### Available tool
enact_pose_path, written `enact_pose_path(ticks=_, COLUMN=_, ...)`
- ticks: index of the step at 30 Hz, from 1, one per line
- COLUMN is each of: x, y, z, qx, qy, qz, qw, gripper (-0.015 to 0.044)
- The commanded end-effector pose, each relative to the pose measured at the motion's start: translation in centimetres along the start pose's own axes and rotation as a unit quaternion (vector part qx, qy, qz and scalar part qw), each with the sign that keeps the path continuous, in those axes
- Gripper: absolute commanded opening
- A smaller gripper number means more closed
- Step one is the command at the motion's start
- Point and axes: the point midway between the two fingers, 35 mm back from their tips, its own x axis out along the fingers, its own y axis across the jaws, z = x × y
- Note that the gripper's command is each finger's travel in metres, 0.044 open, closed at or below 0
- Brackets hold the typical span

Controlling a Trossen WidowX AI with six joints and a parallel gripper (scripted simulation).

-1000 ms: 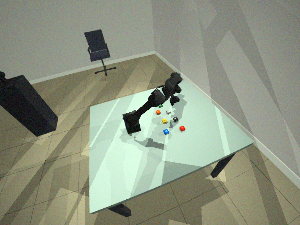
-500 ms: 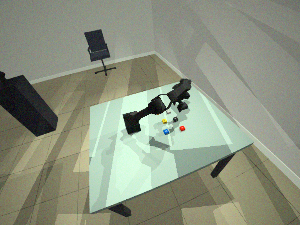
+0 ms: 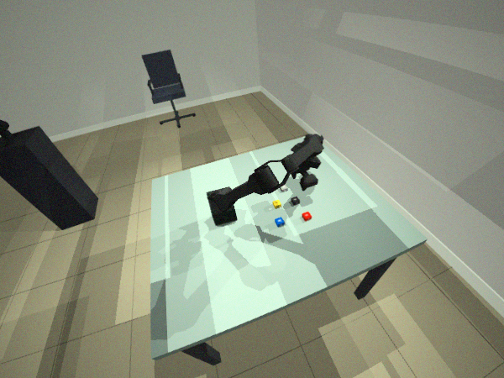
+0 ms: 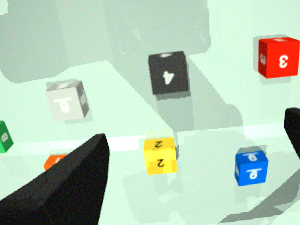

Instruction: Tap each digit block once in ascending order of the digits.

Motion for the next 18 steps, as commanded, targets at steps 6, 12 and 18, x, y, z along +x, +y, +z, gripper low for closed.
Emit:
enact_pose_path(ticks=6, x=0.1, y=-10.3, z=-1.1, qx=0.008, qy=0.002, qz=-0.005, qw=1.0, gripper=0.04)
enact_pose_path(ticks=12, x=0.1, y=-10.3, z=-1.1, qx=0.008, qy=0.002, qz=-0.005, qw=1.0, gripper=0.04)
enact_pose_path(ticks=18, x=0.1, y=-10.3, z=-1.1, qx=0.008, qy=0.002, qz=-0.005, qw=1.0, gripper=0.04)
